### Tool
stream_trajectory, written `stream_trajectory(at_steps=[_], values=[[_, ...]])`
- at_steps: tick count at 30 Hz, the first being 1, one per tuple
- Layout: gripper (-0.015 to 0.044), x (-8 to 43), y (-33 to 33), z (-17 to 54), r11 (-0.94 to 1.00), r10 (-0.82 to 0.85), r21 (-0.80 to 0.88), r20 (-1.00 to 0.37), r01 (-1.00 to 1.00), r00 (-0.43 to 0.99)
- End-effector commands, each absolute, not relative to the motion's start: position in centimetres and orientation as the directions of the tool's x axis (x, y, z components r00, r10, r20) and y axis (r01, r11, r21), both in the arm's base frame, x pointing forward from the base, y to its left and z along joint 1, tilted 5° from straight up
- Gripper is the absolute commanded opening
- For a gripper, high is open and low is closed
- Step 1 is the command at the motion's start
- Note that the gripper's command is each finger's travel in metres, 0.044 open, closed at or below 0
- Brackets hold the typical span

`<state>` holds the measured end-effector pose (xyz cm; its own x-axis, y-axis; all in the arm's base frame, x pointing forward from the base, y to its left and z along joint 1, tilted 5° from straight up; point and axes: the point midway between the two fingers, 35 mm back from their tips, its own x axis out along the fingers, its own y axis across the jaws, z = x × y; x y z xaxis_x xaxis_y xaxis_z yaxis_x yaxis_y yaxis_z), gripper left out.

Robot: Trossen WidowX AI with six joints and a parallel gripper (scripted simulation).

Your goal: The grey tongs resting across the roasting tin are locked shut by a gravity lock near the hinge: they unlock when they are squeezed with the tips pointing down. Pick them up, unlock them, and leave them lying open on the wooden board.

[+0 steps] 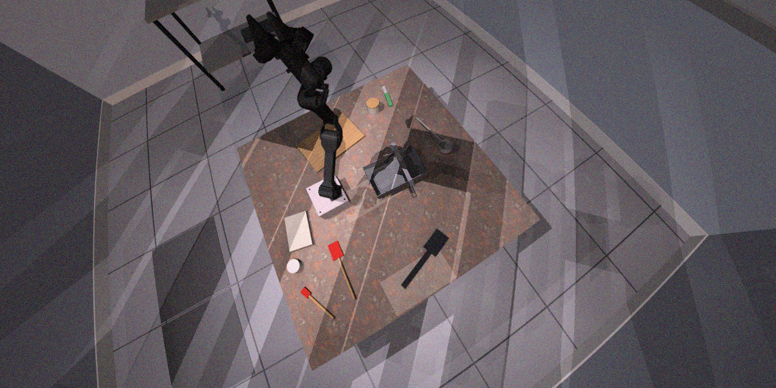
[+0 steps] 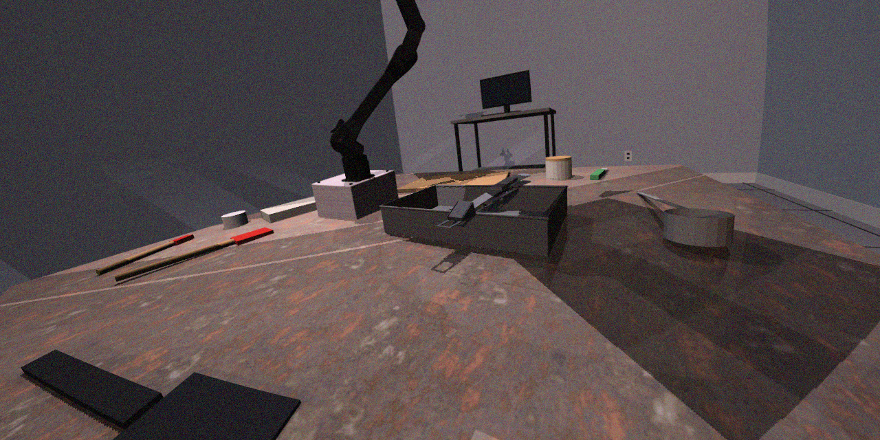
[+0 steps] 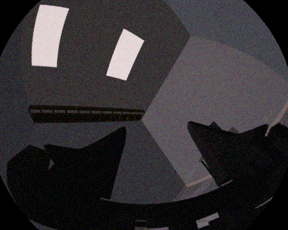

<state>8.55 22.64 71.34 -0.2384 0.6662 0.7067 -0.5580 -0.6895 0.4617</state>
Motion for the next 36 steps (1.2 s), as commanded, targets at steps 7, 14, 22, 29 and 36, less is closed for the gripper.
stream_trajectory(at_steps=[7,14,22,29,36], values=[[0.026,6.4,21.3,72.0,-0.751,0.614,0.436,0.738,-0.497,-0.28],[0.026,2.6,18.3,73.0,-0.842,0.511,0.375,0.784,-0.387,-0.352],[0.026,-2.2,12.7,73.8,-0.947,0.322,0.277,0.841,-0.165,-0.435],[0.026,-6.4,3.8,73.7,-0.966,0.049,0.166,0.869,0.197,-0.493],[0.026,-7.6,-6.9,71.9,-0.822,-0.249,0.075,0.845,0.565,-0.474]])
